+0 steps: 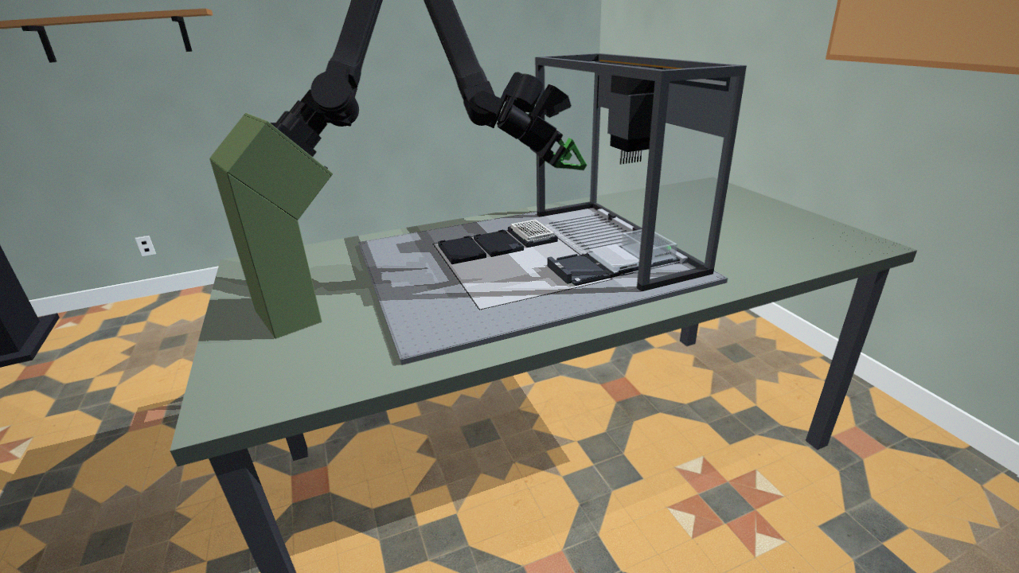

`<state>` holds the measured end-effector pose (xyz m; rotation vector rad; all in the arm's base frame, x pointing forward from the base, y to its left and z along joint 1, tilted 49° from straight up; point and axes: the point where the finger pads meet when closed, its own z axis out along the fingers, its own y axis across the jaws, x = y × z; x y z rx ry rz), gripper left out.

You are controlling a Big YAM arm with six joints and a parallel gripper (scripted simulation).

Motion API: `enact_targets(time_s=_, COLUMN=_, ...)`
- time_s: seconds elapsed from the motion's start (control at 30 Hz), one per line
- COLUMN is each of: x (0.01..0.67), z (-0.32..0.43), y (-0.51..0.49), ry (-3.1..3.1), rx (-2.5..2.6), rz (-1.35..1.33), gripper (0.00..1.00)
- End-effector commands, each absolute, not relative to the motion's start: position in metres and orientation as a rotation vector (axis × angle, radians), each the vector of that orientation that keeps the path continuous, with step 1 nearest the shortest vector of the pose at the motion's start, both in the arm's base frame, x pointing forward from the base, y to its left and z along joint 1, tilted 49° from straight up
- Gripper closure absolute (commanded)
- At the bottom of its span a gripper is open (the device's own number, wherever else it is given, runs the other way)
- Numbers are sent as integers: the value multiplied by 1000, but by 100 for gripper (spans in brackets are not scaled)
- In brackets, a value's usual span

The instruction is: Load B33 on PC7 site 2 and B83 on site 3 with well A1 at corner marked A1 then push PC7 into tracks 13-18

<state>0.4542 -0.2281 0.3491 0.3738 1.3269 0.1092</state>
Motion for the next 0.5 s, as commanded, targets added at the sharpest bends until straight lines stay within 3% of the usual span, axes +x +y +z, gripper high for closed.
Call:
enact_targets(time_s=0.0, x=460, z=364, y=-237, ry=1315, rx=372, rz=89, gripper=0)
enact_targets(time_s=0.47, x=501, z=407, y=-238, ry=1316, rx=359, rz=99, gripper=0)
